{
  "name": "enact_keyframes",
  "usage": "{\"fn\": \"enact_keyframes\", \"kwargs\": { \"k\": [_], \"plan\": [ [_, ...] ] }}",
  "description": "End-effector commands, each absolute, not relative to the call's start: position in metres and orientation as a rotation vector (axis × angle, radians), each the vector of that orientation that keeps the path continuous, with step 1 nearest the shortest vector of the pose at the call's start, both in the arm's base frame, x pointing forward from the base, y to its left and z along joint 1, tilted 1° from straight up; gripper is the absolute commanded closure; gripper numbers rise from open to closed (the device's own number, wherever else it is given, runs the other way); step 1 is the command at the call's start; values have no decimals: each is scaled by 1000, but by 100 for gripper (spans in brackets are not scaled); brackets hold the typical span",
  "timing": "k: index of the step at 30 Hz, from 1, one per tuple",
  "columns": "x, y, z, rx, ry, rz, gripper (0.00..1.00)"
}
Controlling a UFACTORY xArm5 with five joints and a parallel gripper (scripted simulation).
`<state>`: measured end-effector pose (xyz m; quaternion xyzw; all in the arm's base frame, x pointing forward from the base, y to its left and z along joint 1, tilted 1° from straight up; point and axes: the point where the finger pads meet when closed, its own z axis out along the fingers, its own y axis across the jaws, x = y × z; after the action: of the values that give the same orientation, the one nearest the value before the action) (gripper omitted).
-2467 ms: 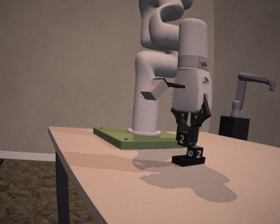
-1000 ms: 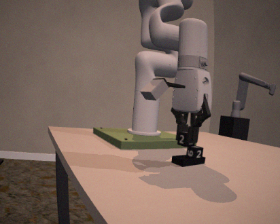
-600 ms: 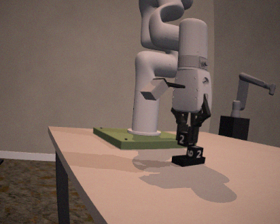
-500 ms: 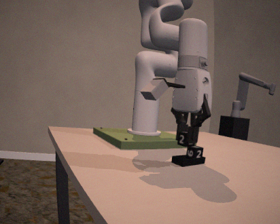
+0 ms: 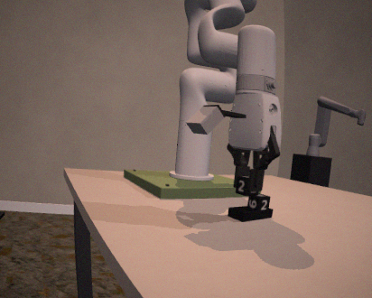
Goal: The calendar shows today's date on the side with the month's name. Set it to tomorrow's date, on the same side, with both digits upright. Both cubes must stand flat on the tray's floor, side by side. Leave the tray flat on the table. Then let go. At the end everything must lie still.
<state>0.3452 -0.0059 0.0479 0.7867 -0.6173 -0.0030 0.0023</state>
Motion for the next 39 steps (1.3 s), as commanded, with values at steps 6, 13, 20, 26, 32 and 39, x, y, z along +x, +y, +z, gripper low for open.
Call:
{"fn": "enact_keyframes", "kwargs": {
  "k": [6, 13, 20, 26, 32, 39],
  "plan": [
    [346, -6, 44, 2470, -1938, -5, 71],
    [346, -6, 38, 2470, -1938, -5, 71],
    [346, -6, 34, 2470, -1938, -5, 71],
    [346, -6, 29, 2470, -1938, -5, 71],
    [346, -6, 27, 2470, -1938, -5, 71],
    [346, -6, 25, 2470, -1938, -5, 71]
  ]
}}
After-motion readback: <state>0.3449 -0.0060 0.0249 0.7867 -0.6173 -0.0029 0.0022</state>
